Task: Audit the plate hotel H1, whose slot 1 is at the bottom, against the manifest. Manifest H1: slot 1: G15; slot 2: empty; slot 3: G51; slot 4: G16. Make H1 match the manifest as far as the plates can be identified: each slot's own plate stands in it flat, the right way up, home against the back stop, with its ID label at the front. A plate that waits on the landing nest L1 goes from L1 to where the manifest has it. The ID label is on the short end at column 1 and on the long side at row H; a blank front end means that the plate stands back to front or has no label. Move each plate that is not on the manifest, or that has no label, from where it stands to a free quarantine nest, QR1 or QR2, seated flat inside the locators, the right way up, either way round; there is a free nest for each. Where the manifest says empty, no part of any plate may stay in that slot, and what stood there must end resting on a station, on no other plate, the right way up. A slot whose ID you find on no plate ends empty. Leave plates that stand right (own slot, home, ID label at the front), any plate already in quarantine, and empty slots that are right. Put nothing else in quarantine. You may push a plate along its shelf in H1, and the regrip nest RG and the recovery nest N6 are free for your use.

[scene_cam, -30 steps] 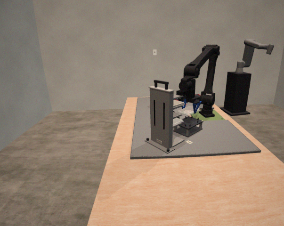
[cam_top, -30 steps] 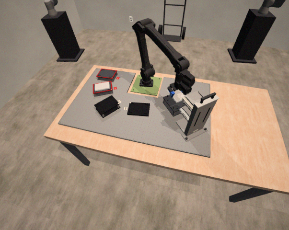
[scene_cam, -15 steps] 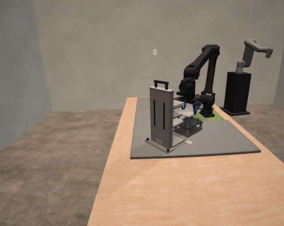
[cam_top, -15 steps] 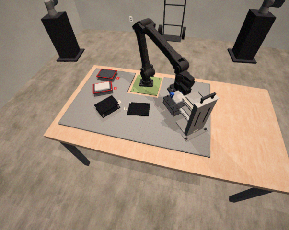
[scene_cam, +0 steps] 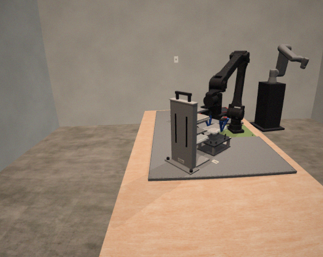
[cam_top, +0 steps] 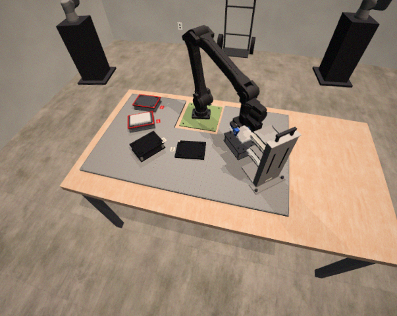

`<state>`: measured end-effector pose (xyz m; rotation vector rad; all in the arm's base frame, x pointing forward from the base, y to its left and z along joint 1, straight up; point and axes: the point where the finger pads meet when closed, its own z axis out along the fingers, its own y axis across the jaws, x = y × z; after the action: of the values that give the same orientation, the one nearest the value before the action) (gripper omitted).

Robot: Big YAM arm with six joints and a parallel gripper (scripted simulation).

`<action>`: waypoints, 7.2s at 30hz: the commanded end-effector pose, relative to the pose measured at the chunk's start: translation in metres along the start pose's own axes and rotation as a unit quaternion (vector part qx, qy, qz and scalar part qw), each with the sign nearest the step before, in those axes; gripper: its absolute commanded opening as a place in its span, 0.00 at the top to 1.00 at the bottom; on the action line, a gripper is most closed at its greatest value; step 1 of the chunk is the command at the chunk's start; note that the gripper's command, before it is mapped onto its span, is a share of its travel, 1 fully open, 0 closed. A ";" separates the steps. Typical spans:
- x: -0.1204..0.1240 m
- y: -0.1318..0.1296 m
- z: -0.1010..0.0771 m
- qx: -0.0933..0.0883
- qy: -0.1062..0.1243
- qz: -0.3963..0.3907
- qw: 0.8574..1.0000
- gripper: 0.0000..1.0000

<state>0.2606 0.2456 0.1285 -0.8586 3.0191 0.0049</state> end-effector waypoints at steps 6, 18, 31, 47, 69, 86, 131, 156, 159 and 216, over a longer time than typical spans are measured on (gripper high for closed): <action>-0.008 -0.003 -0.001 -0.002 -0.015 0.006 1.000 0.14; -0.006 -0.003 0.008 -0.002 -0.011 0.006 1.000 0.14; -0.006 -0.003 0.013 -0.002 -0.013 0.006 1.000 0.14; -0.005 -0.003 0.027 -0.001 -0.009 0.006 1.000 0.14; -0.005 -0.002 0.039 -0.002 -0.011 0.006 1.000 0.14; -0.014 0.002 0.037 -0.004 -0.021 0.001 1.000 0.14; -0.018 0.004 -0.062 -0.008 -0.039 0.004 0.999 0.00; -0.013 0.002 -0.122 -0.008 -0.040 0.004 0.999 0.00; -0.012 0.002 -0.130 -0.008 -0.040 0.004 0.999 0.00; 0.019 -0.121 -0.137 0.004 -0.155 0.001 0.988 0.00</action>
<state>0.3014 0.1361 0.2563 -0.7504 2.7928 0.1125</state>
